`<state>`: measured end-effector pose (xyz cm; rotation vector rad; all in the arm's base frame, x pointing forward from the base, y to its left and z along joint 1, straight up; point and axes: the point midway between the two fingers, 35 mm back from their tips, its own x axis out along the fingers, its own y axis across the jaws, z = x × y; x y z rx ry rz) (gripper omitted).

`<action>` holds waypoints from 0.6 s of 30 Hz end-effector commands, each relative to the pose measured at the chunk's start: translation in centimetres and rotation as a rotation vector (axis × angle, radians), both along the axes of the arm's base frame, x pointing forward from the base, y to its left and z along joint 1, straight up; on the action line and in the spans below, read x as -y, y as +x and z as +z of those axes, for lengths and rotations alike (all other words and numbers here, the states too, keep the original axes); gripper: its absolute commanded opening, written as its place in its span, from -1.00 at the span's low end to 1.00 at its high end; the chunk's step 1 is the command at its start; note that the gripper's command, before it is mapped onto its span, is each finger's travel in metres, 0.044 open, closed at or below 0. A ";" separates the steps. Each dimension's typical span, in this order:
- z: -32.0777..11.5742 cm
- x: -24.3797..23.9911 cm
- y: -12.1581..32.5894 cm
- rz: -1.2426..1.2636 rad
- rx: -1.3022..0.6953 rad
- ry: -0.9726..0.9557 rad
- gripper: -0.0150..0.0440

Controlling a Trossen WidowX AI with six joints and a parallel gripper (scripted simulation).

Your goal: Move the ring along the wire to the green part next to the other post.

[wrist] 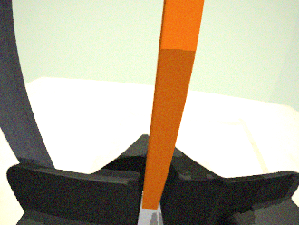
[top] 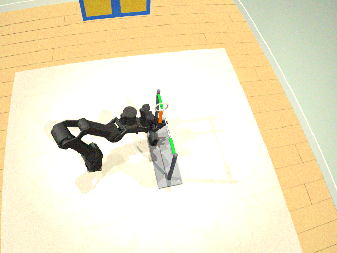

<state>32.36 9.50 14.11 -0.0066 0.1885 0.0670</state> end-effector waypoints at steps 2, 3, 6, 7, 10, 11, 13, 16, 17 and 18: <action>0.4 -0.6 0.1 -0.004 0.010 0.008 -1.00; 0.4 -0.7 0.1 -0.004 0.010 0.008 -1.00; 0.4 -0.9 0.1 -0.002 0.010 0.008 -1.00; 0.3 -0.9 0.1 -0.002 0.010 0.008 -1.00; 0.1 -0.9 0.1 -0.002 0.010 0.008 -1.00; 0.0 -0.9 0.1 -0.002 0.010 0.008 -1.00; -0.3 -0.9 0.2 -0.002 0.010 0.008 -1.00; -0.8 -1.0 0.2 -0.002 0.010 0.008 -1.00; -0.9 -1.0 0.2 -0.002 0.010 0.008 -1.00; -1.1 -1.0 0.2 -0.002 0.010 0.008 -1.00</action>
